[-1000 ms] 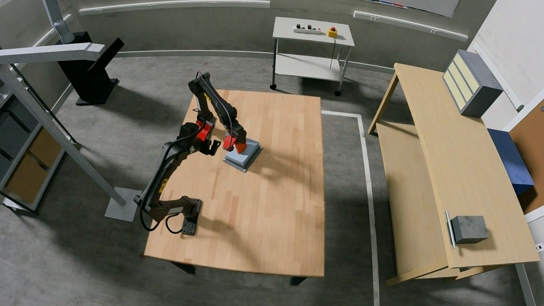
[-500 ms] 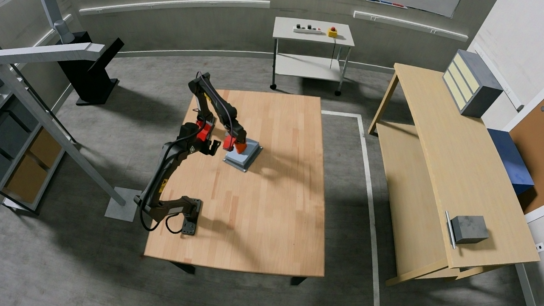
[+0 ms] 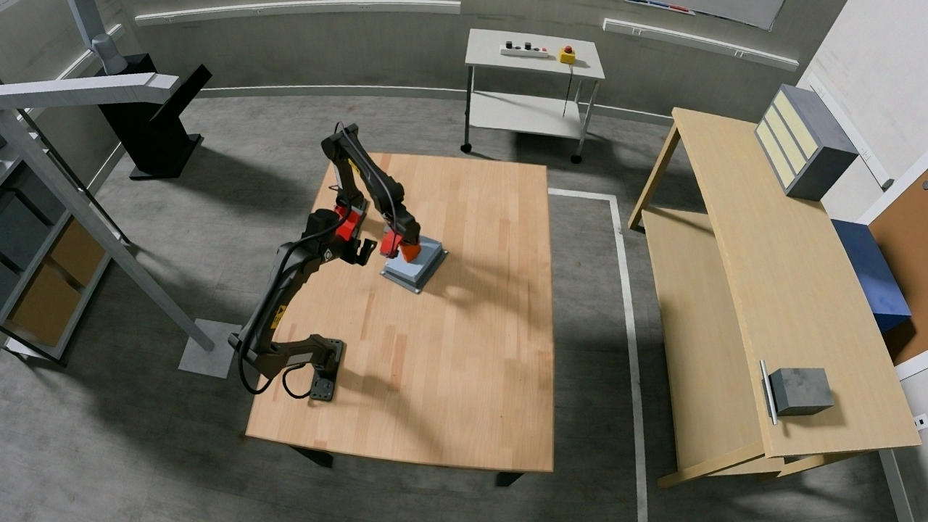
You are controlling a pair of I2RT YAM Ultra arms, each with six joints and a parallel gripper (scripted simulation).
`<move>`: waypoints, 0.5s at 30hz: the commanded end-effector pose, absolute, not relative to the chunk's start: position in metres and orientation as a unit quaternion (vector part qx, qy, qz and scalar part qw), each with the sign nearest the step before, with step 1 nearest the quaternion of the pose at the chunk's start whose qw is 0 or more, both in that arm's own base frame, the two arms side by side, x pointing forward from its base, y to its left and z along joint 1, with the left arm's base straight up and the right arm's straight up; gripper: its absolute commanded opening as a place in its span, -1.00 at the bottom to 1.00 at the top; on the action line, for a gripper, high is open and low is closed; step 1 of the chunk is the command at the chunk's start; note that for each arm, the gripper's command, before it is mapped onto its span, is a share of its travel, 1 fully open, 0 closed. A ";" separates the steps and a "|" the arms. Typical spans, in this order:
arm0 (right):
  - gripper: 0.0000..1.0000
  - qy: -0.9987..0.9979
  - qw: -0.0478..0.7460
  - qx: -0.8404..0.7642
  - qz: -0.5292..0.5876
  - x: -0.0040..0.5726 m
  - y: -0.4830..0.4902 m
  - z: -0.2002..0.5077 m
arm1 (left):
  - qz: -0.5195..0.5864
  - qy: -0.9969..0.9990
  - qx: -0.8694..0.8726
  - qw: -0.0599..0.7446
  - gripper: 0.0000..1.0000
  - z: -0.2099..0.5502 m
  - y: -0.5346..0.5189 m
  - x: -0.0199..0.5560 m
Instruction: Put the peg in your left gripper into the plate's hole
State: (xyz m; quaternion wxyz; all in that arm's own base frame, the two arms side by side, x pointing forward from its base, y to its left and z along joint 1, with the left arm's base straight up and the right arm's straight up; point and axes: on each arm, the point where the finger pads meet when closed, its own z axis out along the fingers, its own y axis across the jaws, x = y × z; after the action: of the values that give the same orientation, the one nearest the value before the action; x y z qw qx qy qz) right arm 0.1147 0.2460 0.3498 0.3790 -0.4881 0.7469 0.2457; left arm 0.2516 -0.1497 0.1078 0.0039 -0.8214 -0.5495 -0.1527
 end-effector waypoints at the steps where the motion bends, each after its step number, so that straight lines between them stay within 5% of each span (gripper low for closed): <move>1: 1.00 0.740 0.395 -0.482 0.253 0.113 0.243 0.365 | -0.156 -0.550 -0.820 -0.005 -0.22 0.113 -0.153 0.254; 15: 1.00 0.740 0.395 -0.482 0.253 0.113 0.243 0.365 | -0.157 -0.550 -0.820 -0.008 -0.22 0.110 -0.154 0.256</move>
State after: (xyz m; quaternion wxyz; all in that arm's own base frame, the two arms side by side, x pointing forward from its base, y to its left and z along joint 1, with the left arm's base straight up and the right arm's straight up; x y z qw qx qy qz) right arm 0.1147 0.2460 0.3498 0.3790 -0.4881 0.7469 0.2457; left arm 0.2517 -0.1497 0.1078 0.0037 -0.8214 -0.5495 -0.1527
